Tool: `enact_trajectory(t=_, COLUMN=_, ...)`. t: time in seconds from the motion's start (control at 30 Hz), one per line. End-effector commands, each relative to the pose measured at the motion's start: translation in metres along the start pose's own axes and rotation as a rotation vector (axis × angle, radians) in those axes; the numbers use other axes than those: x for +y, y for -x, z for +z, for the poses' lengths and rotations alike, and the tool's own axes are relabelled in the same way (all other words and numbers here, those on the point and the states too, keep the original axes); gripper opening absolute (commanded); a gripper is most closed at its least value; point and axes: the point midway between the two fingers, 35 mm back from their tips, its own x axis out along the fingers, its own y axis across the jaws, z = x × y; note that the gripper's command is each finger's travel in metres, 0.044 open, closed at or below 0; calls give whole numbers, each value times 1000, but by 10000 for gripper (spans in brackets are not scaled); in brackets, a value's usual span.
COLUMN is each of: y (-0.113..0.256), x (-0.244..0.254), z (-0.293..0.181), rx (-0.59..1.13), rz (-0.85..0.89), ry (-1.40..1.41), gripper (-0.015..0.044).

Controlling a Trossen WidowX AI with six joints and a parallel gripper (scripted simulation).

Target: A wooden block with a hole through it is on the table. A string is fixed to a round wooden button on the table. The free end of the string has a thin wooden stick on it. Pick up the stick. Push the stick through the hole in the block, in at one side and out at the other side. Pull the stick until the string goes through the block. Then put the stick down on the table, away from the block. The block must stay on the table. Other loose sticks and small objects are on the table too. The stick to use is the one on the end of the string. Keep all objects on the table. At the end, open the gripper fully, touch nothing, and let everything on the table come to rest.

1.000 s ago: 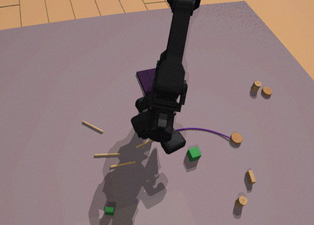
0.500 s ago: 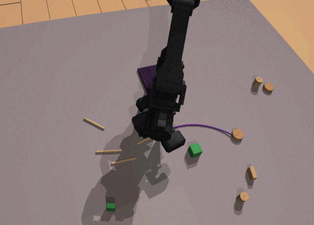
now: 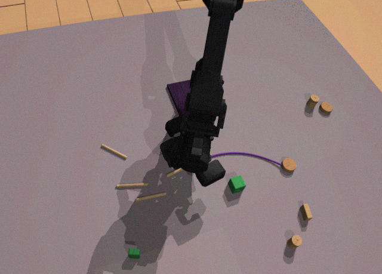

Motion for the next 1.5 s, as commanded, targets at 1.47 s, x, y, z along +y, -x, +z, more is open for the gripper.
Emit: enact_trajectory(t=1.47, y=54, x=0, z=0, rx=1, rz=-1, ry=4, gripper=0)
